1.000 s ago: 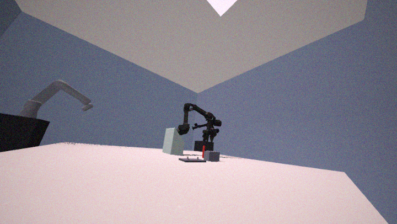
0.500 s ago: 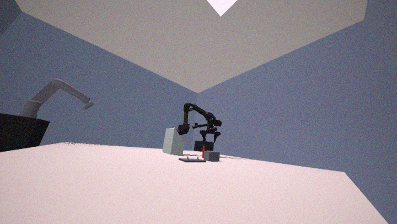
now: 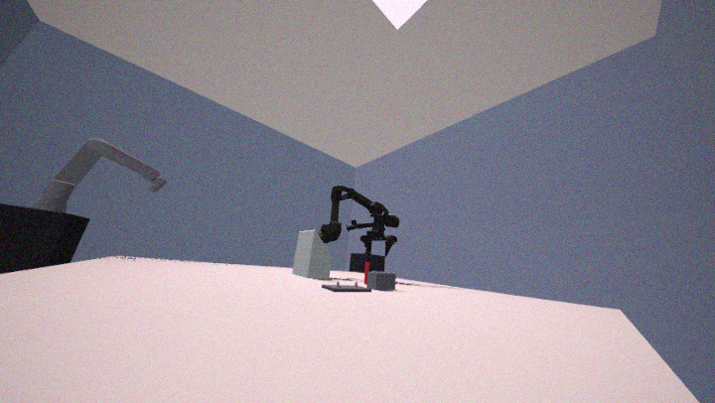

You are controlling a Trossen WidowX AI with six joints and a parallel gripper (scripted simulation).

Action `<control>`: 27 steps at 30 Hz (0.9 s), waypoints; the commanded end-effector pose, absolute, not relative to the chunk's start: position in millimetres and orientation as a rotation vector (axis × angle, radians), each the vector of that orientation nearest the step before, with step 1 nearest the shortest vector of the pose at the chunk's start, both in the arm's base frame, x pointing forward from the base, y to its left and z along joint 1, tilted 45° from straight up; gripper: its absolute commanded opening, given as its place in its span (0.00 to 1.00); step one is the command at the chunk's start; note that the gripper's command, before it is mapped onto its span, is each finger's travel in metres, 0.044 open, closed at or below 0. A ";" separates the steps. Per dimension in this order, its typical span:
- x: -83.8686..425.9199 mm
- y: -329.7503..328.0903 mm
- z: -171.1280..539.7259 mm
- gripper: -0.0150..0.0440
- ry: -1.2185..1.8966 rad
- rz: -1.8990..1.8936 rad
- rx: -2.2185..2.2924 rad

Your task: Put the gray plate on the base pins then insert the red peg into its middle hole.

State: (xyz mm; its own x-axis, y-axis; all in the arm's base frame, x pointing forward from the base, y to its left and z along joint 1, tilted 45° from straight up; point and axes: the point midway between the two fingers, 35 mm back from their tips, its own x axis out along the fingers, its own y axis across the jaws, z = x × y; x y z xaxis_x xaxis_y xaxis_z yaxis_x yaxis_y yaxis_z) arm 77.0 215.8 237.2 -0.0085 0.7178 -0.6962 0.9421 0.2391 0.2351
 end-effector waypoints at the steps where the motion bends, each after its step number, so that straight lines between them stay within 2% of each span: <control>1: 75.9 217.2 237.3 1.00 1.799 -0.641 1.694; 12: 84.1 218.6 234.3 1.00 1.786 -0.645 1.684; 19: 177.1 211.9 195.8 1.00 1.720 -0.700 1.595; 27: 273.4 157.4 143.5 1.00 1.730 -0.706 1.574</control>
